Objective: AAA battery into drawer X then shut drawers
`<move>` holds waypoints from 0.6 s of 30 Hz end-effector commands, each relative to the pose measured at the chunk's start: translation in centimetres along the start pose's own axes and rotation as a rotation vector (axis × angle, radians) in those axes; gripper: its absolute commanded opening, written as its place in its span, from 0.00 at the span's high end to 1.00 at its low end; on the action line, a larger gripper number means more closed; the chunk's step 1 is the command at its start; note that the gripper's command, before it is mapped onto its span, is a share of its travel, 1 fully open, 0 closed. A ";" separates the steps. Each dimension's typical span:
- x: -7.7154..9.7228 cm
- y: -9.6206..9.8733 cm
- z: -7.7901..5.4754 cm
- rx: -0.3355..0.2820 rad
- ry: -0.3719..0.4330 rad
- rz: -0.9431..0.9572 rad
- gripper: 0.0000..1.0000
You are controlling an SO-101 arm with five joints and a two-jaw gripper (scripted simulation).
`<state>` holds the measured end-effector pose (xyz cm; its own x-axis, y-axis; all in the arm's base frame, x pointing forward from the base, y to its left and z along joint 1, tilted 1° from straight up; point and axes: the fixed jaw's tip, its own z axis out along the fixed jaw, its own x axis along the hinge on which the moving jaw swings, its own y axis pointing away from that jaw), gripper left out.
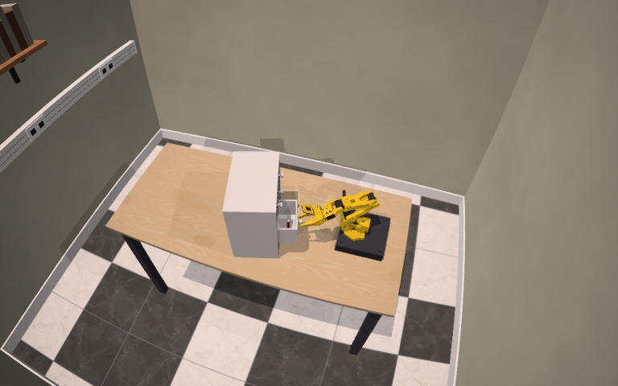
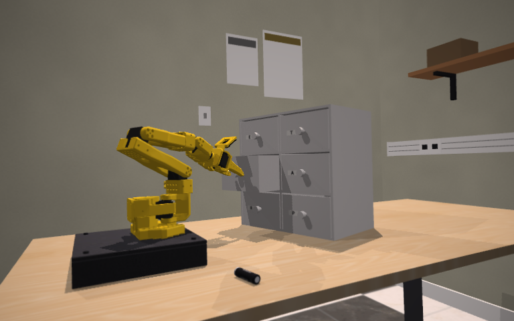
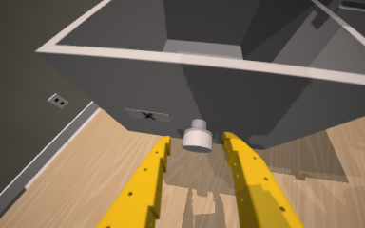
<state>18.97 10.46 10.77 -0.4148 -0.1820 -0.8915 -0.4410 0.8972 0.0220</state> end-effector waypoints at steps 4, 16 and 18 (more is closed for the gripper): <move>0.3 -0.3 0.1 0.011 0.009 0.006 0.80; 0.3 -0.3 0.1 0.011 0.009 0.006 0.89; 0.3 -0.3 0.1 0.011 0.009 0.006 0.89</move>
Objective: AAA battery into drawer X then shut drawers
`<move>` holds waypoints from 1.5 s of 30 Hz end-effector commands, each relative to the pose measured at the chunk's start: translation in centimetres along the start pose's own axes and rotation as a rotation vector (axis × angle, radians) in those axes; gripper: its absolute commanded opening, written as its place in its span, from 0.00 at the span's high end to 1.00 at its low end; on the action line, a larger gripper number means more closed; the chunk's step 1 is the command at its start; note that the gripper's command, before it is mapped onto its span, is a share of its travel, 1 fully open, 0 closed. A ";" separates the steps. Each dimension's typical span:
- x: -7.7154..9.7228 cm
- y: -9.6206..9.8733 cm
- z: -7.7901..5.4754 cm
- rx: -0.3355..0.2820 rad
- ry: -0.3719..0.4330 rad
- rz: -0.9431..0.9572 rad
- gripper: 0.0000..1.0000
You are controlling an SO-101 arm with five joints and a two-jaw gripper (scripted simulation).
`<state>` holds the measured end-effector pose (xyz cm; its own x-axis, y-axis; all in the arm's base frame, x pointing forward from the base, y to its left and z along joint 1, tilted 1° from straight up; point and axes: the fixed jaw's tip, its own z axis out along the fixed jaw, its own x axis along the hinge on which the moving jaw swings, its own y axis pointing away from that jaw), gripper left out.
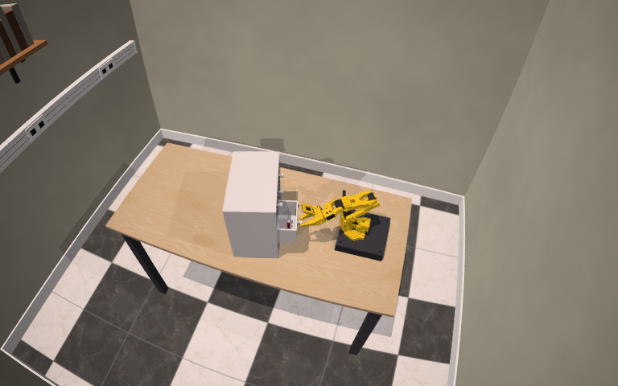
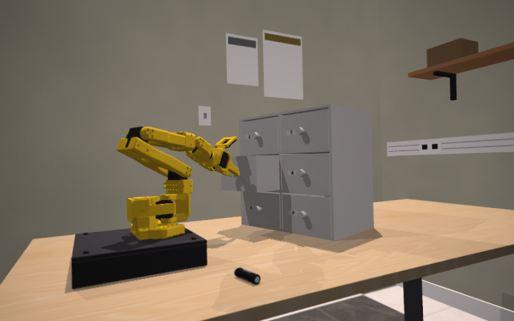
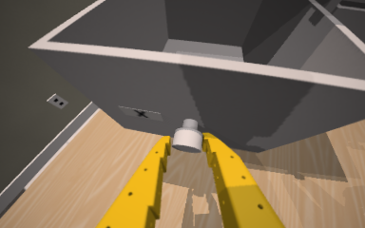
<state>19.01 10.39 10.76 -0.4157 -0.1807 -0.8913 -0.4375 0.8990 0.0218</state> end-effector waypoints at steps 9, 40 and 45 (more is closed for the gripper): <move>0.3 -0.2 0.1 0.007 0.009 0.005 0.95; -0.2 -0.5 0.6 0.019 0.008 0.004 1.00; -0.7 -0.8 1.2 0.030 0.008 0.004 1.00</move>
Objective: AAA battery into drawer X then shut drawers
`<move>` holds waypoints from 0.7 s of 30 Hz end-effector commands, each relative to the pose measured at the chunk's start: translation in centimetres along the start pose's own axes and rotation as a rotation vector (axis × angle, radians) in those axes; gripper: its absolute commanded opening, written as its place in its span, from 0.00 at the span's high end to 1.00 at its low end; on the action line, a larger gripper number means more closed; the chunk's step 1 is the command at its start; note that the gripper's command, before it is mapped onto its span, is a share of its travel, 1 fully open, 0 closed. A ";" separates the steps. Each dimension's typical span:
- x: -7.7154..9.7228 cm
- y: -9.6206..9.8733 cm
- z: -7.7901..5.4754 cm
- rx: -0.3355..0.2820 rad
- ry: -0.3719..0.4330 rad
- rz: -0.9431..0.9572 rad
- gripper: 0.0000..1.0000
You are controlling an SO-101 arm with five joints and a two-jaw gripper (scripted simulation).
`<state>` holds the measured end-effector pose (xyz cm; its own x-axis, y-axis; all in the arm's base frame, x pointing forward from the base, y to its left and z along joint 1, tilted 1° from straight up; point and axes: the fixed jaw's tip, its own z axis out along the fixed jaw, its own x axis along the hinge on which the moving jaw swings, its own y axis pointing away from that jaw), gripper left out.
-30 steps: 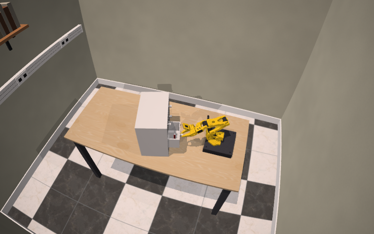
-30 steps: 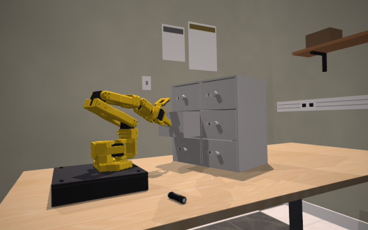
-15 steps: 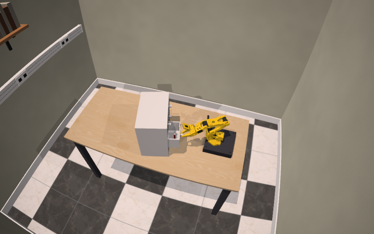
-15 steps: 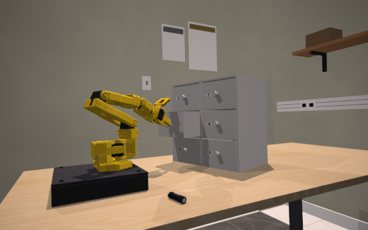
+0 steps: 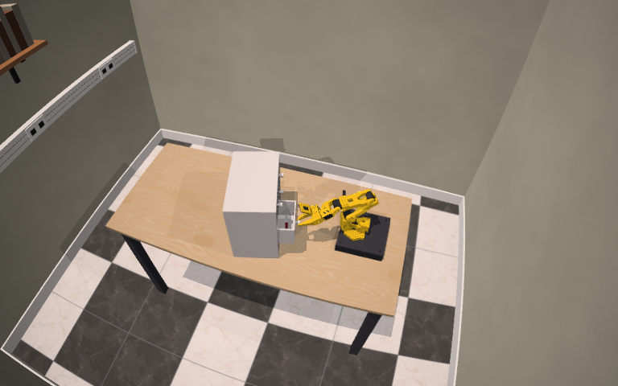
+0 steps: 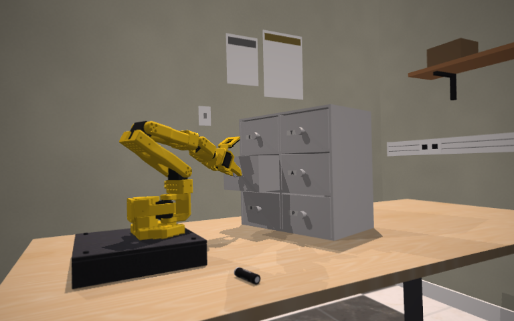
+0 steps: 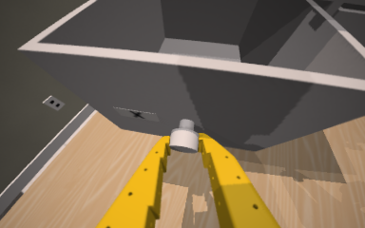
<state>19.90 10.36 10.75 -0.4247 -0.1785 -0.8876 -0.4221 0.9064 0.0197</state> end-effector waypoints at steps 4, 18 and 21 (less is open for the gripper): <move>-0.6 -0.5 0.8 0.018 -0.001 -0.003 1.00; -1.2 -0.7 1.9 0.027 -0.001 0.002 1.00; -1.3 -0.7 2.1 0.028 -0.001 0.002 1.00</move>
<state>21.96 10.79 10.75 -0.4321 -0.1784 -0.8840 -0.4059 0.9138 0.0140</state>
